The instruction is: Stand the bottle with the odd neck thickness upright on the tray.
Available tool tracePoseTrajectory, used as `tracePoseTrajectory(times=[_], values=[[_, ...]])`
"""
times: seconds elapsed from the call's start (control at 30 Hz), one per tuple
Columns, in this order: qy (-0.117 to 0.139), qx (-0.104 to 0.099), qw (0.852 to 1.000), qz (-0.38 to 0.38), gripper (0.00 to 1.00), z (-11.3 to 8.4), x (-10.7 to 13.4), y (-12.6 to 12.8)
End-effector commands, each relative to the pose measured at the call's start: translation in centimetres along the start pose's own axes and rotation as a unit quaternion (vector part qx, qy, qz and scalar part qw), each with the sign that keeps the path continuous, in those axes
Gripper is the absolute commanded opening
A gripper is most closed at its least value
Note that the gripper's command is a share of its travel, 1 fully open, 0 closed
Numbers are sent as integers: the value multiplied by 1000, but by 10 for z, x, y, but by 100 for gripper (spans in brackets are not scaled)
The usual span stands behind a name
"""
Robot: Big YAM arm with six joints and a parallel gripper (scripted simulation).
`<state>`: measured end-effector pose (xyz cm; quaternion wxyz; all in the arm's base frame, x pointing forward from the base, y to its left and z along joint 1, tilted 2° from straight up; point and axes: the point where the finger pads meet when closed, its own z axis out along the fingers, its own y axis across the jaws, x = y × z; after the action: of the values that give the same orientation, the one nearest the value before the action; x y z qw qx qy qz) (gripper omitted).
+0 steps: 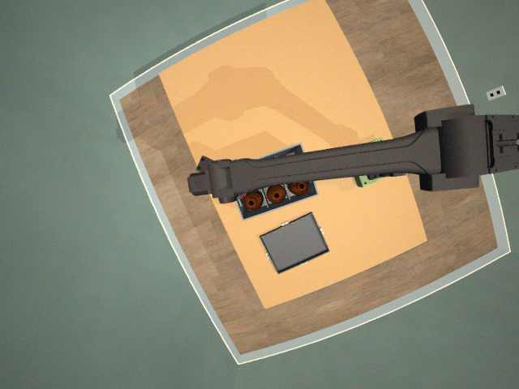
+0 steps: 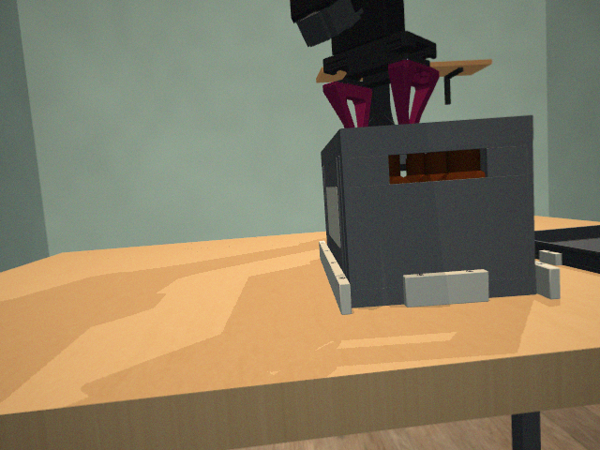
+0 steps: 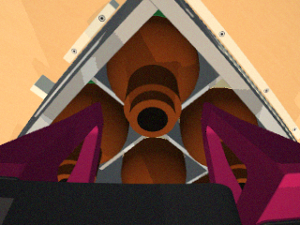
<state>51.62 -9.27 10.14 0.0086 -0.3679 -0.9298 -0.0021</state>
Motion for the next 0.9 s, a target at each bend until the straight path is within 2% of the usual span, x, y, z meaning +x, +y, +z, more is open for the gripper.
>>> tracePoseTrajectory(times=[0.0, 0.13, 0.17, 0.37, 0.87], values=[[7, 3, 1000, -3, 61, 16, 3, 1], [7, 3, 1000, -3, 61, 18, 3, 1], [-1, -2, 1000, -3, 61, 9, 2, 2], [7, 3, 1000, -3, 61, 24, 3, 1], [6, 2, 1000, -3, 61, 21, 4, 0]])
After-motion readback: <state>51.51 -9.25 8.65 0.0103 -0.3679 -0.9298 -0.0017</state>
